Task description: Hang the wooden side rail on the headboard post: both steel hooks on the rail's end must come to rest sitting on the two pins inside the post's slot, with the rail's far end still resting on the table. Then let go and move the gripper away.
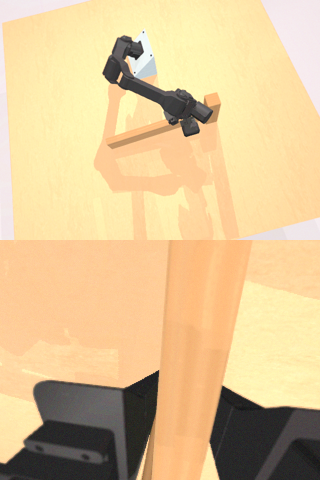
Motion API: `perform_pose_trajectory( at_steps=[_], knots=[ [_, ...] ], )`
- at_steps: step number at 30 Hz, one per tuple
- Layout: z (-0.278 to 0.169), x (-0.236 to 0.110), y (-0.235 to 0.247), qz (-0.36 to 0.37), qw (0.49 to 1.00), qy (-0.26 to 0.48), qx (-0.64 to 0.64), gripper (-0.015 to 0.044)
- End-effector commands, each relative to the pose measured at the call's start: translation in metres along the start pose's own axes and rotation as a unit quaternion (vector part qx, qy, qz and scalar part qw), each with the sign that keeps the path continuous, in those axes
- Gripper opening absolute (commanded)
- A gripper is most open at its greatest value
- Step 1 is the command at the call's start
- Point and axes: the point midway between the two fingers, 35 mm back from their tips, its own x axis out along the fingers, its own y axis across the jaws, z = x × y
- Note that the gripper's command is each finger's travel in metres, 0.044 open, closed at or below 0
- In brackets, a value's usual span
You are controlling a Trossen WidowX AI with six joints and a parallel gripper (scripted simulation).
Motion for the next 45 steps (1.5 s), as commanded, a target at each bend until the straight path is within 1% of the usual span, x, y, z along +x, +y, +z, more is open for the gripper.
perform_pose_trajectory(
  at_steps=[1,45],
  knots=[
    [-0.0031,-0.0027,-0.0003,0.003,1.0,0.002,0.0,0.0],
    [-0.0074,-0.0023,0.0007,0.003,1.0,0.002,0.0,0.0]
  ],
)
